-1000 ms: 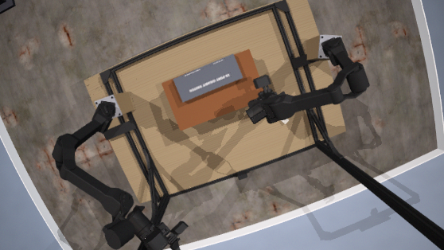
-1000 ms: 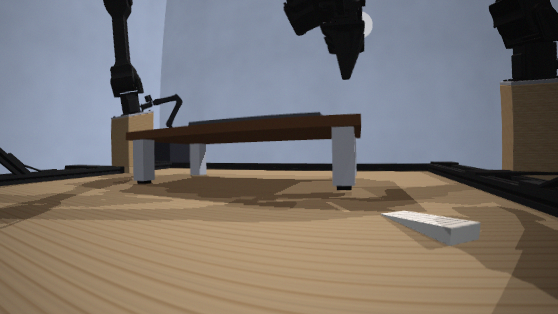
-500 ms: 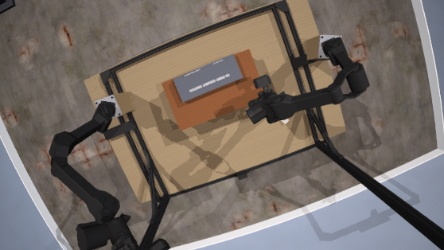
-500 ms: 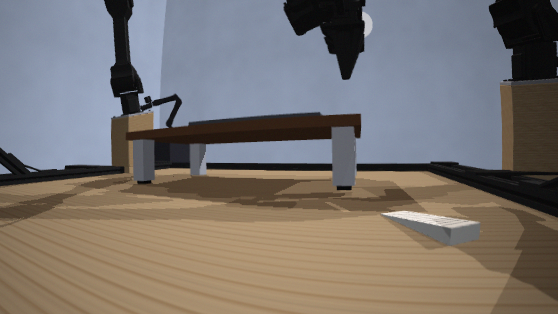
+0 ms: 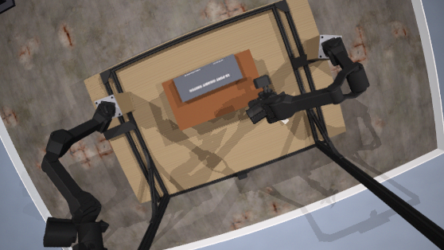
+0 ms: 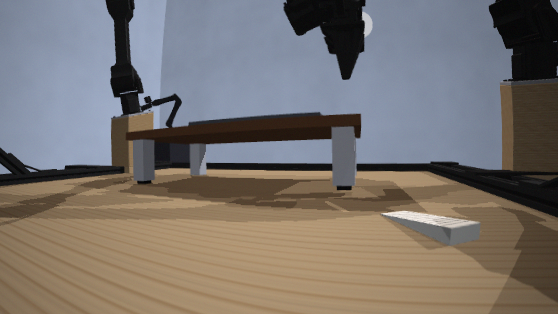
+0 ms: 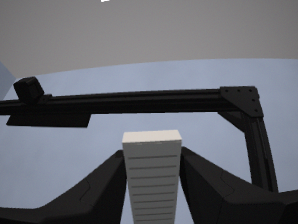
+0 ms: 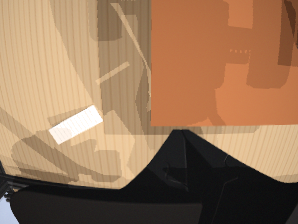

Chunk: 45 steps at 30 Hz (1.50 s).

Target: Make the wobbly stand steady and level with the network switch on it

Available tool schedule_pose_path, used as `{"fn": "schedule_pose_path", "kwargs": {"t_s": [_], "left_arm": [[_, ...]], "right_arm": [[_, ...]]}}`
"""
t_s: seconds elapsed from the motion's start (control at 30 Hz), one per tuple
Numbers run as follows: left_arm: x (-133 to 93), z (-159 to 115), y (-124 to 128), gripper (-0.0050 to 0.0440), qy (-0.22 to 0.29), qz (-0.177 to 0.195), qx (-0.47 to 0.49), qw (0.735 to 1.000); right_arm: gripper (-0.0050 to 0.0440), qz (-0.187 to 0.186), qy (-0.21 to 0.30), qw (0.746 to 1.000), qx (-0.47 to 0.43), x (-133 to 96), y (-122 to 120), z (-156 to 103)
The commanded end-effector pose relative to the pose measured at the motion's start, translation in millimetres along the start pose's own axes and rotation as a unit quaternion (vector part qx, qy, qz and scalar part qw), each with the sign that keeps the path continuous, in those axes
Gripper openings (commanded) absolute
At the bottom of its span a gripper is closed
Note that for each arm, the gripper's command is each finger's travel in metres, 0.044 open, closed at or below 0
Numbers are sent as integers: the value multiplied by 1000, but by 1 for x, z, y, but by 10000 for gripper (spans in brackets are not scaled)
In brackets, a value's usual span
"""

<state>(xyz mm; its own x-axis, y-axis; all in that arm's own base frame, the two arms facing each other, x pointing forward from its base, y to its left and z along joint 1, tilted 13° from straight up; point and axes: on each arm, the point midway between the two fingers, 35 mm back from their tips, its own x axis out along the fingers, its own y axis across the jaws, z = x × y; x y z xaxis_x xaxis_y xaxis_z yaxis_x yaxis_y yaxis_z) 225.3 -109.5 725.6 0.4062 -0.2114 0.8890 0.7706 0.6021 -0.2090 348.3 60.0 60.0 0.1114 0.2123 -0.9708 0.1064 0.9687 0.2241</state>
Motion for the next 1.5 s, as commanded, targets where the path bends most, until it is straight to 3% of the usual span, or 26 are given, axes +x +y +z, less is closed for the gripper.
{"fn": "schedule_pose_path", "kwargs": {"t_s": [0.0, 0.17, 0.37, 0.4, 0.73, 0.93, 1.1, 1.3, 1.47], "left_arm": [[2, 50, -27, 0, -61, -28, 45, 997], [-3, 106, -57, 0, -138, -53, 116, 982], [-3, 106, -57, 0, -138, -53, 116, 982], [-8, 117, -63, 0, -151, -57, 120, 979], [-36, 212, -115, 0, -295, -67, 245, 921], [-36, 212, -115, 0, -295, -67, 245, 921], [-40, 216, -110, 0, -294, -35, 428, 854], [-41, 224, -106, 0, -281, 9, 625, 728], [-41, 224, -106, 0, -279, 10, 632, 722]], "right_arm": [[0, 0, 0, 1000, 0, 0, 0, 0], [0, 0, 0, 1000, 0, 0, 0, 0], [0, 0, 0, 1000, 0, 0, 0, 0], [0, 0, 0, 1000, 0, 0, 0, 0], [0, 0, 0, 1000, 0, 0, 0, 0], [0, 0, 0, 1000, 0, 0, 0, 0], [0, 0, 0, 1000, 0, 0, 0, 0], [0, 0, 0, 1000, 0, 0, 0, 0], [0, 0, 0, 1000, 0, 0, 0, 0]]}}
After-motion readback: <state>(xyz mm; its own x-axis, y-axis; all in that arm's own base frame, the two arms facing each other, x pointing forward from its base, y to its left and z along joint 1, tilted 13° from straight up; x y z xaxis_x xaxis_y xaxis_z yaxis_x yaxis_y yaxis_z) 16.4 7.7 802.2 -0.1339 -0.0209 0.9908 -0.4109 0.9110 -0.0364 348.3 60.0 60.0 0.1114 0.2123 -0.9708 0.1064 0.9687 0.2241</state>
